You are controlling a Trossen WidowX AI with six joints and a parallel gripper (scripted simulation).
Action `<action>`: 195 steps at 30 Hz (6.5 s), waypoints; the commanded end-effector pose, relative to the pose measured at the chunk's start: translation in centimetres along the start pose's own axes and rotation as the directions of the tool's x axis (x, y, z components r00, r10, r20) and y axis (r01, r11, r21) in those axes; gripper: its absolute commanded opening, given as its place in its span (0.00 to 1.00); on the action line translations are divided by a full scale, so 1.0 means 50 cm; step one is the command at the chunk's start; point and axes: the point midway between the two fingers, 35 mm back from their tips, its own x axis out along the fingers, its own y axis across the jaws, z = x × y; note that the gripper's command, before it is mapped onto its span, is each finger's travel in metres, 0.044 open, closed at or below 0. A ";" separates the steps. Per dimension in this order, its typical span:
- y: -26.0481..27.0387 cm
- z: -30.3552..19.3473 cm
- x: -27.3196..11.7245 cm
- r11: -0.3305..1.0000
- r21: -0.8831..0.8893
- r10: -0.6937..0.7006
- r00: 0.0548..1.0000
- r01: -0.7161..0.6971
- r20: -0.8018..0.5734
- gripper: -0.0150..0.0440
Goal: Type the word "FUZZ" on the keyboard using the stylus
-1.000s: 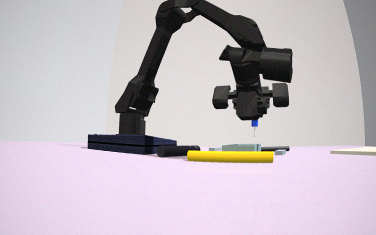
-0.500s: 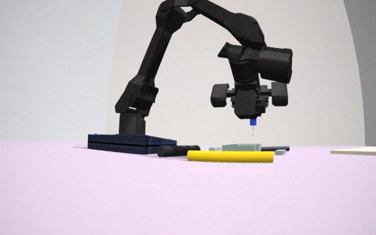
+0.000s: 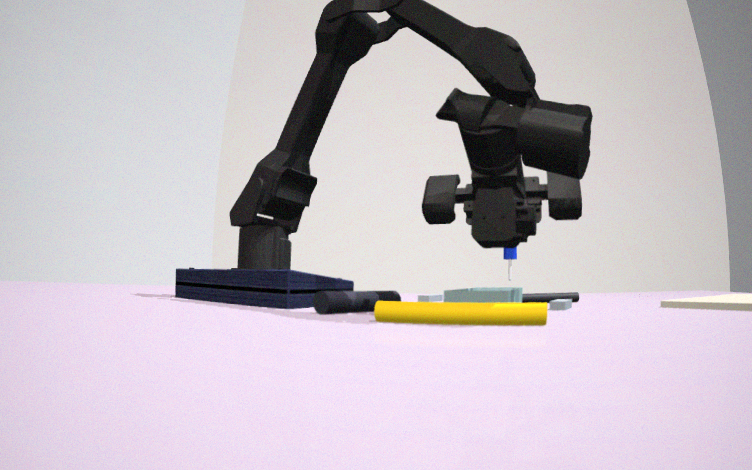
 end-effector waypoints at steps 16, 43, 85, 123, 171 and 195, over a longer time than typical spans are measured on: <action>-0.003 0.019 0.010 1.000 0.002 -0.003 1.000 0.003 0.001 0.39; -0.003 0.037 0.021 1.000 0.002 -0.003 1.000 0.003 0.001 0.39; -0.006 -0.018 -0.010 1.000 0.014 -0.006 1.000 0.006 -0.002 0.36; -0.004 0.056 -0.056 1.000 0.002 -0.003 1.000 0.003 0.004 0.39; -0.003 0.068 -0.049 1.000 0.002 -0.003 1.000 0.003 0.004 0.39; -0.004 0.028 -0.071 1.000 0.006 -0.004 1.000 0.004 0.003 0.25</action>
